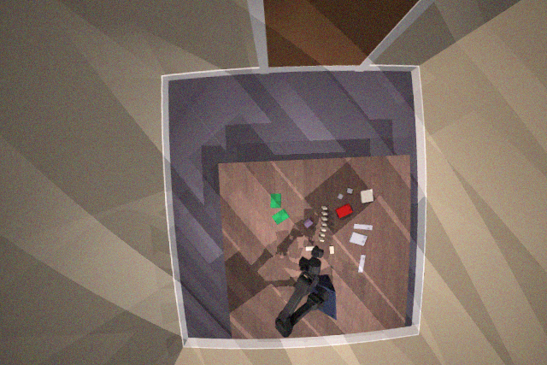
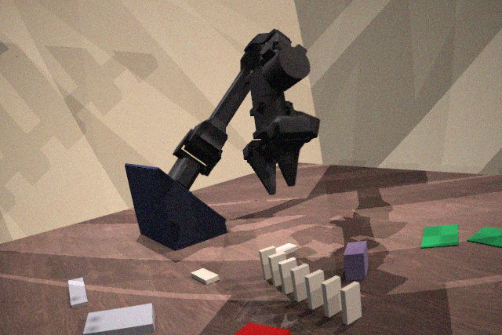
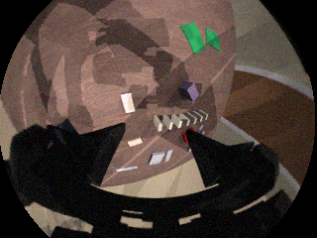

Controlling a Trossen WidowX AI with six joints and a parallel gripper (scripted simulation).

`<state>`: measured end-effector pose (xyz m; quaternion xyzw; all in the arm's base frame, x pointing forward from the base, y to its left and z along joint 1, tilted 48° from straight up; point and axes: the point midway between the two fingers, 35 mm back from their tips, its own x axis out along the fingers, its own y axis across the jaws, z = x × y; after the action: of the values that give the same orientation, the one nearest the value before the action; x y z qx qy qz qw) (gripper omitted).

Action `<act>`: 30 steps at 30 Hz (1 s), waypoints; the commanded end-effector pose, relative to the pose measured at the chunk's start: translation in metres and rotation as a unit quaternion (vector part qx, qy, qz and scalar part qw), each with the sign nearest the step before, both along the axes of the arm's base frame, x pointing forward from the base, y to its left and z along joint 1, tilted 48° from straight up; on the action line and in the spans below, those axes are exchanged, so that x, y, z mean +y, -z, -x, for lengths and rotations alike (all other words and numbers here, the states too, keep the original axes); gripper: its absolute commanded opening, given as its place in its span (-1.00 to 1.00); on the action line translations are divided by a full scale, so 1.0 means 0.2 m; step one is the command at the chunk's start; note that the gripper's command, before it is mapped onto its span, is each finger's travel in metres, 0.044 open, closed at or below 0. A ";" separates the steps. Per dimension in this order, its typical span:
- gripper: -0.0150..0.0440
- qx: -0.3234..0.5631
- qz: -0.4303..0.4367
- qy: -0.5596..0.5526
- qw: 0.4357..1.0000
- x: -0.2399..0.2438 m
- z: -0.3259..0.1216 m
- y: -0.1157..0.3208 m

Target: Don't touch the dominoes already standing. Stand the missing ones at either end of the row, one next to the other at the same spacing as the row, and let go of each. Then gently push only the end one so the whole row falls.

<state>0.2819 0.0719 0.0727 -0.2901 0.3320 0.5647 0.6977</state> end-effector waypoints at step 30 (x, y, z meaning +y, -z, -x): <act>1.00 0.027 -0.093 -0.186 0.978 0.45 0.25 0.30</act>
<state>0.2334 0.1583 0.0169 -0.2695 0.2359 0.7198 0.5946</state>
